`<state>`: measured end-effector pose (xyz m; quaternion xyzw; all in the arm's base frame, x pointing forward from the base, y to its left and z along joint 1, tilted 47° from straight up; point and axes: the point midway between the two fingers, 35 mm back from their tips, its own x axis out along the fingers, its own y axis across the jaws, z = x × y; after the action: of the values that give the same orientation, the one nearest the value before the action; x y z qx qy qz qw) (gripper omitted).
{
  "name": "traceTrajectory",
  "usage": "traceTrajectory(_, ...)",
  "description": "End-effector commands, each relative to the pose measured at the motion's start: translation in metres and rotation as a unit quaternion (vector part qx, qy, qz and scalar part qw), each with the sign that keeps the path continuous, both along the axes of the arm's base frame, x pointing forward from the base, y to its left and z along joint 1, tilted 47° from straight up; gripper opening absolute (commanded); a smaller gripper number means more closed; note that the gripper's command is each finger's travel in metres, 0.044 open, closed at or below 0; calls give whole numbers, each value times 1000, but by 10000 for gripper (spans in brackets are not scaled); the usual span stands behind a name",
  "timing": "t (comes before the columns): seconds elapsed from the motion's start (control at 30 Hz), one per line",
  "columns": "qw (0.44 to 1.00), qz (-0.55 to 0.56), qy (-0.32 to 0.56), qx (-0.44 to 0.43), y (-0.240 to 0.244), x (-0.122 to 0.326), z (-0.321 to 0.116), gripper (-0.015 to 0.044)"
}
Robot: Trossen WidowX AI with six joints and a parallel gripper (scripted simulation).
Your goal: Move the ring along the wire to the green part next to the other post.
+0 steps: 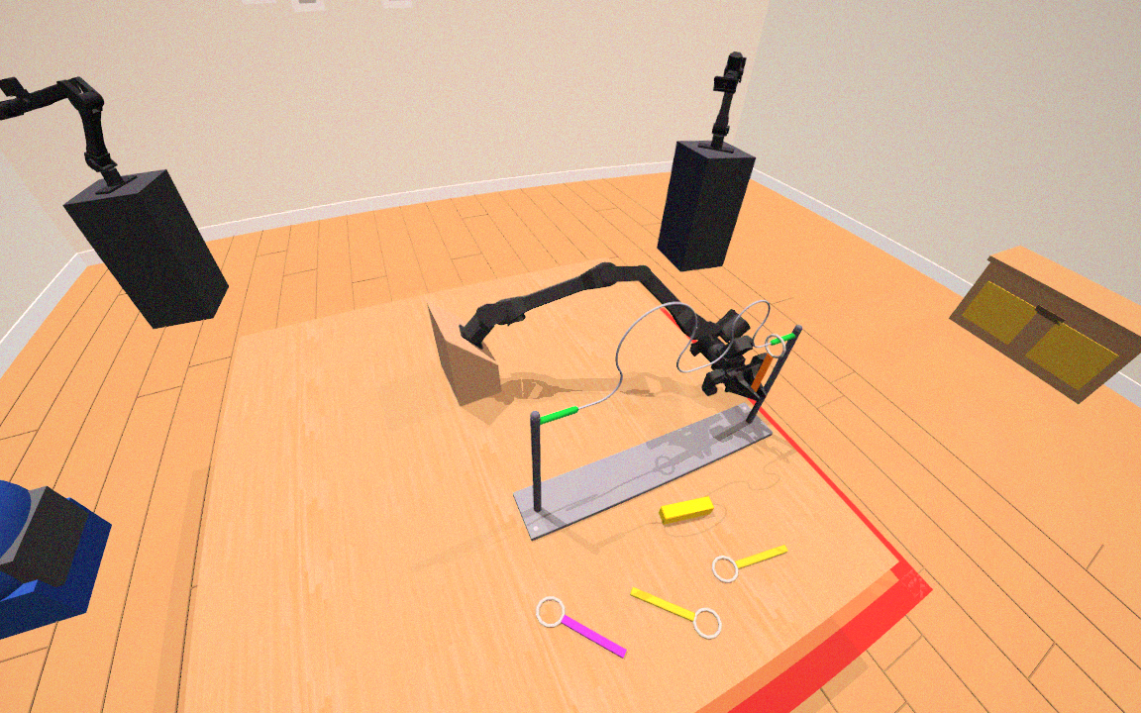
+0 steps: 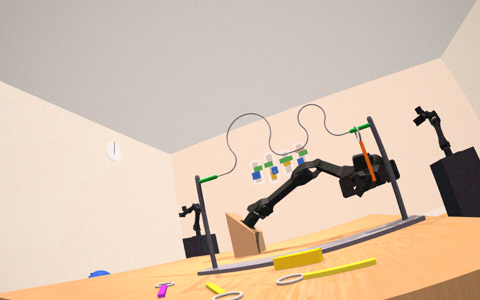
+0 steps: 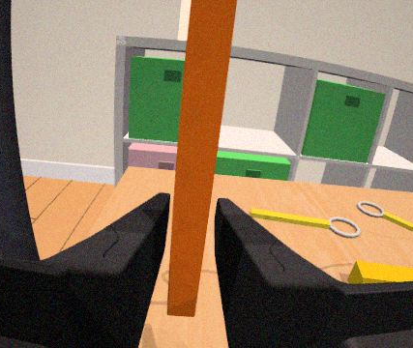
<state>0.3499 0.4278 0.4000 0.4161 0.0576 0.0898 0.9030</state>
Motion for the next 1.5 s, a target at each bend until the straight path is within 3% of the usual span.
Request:
traceTrajectory(0.0,1000,0,0,0,0,0,0,22)
traceTrajectory(0.27,1000,0,0,0,0,0,0,-150)
traceTrajectory(1.47,1000,-1,1,-1,-11,3,9,-150)
